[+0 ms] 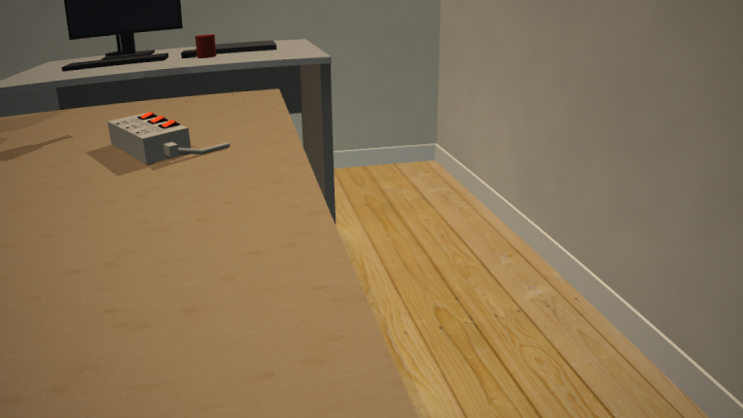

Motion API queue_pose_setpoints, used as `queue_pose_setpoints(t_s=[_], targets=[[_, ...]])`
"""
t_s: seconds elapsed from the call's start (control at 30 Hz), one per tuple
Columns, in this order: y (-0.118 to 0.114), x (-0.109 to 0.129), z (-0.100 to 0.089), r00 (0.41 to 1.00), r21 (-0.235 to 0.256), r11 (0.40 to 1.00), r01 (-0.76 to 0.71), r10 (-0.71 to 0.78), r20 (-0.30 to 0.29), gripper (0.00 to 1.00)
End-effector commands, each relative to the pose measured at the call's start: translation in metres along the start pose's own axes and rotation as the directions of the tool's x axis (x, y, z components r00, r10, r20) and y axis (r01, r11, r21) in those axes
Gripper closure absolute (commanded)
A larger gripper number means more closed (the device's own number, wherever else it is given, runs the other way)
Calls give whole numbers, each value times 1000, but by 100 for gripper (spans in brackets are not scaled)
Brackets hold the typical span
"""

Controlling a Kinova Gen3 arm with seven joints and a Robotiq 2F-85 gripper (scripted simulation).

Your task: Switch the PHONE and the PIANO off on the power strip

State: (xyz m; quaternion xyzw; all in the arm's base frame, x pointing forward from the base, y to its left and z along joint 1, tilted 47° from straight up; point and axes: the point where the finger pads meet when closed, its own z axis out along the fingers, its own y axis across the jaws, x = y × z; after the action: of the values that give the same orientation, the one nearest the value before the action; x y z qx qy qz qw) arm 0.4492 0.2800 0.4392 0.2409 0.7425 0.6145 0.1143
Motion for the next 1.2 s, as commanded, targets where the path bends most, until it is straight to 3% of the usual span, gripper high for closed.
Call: queue_pose_setpoints(t_s=[0.0, 0.5, 0.53, 0.7, 0.73, 1.17], targets=[[-8, -9, 1, 1000, 10, 1000, 1, -1, 4, 100], [-19, -18, 3, 1000, 26, 1000, 10, -10, 6, 100], [-30, -26, 5, 1000, 42, 999, 19, -20, 8, 100], [-30, -26, 5, 1000, 42, 999, 19, -20, 8, 100], [-42, -35, 6, 1000, 59, 998, 28, -29, 9, 100], [-53, -42, 8, 999, 75, 996, 37, -38, 9, 100]])
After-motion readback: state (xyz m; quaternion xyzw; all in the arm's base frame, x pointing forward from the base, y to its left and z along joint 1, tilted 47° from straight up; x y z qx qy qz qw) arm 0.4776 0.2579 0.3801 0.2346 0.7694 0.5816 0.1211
